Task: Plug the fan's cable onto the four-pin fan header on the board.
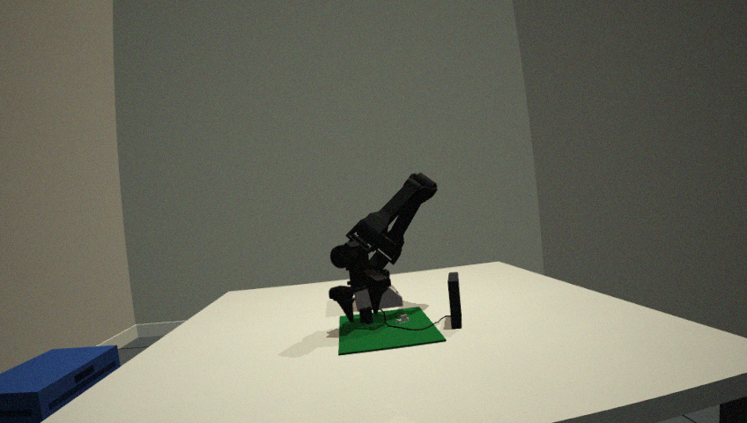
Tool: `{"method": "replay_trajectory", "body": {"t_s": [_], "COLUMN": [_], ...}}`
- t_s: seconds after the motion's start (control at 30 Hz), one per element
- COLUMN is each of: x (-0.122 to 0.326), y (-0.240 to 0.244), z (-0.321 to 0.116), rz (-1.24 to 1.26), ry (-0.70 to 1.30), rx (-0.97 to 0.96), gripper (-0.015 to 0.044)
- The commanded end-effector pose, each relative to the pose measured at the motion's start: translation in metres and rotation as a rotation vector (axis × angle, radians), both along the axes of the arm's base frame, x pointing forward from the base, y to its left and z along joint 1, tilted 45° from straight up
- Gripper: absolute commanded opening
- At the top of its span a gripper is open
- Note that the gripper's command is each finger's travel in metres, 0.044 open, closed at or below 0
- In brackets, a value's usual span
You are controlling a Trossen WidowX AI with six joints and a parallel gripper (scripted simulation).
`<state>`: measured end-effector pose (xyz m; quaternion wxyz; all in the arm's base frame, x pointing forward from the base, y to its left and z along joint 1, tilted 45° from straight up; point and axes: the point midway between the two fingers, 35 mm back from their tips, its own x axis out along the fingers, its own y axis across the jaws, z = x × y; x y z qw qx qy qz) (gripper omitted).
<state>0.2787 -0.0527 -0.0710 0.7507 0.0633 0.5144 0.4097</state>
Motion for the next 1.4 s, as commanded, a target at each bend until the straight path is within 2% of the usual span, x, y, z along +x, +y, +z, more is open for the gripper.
{"method": "replay_trajectory", "body": {"t_s": [0.0, 0.03, 0.57, 0.7, 0.83, 1.0, 1.37], "x": [-0.001, -0.001, 0.000, 0.000, -0.006, -0.006, 0.008], "y": [0.004, 0.004, 0.001, -0.001, -0.032, -0.033, -0.018], "z": [-0.002, -0.002, -0.001, 0.001, 0.032, 0.033, 0.051], "rz": [-0.003, -0.003, 0.001, 0.000, -0.003, 0.001, 0.252], "ry": [0.006, 0.006, 0.002, 0.002, 0.007, 0.003, -0.235], "rx": [0.008, 0.008, 0.001, 0.001, 0.005, 0.005, -0.047], "gripper": [0.0440, 0.0440, 0.0020, 0.0000, 0.0000, 0.0000, 0.0000]}}
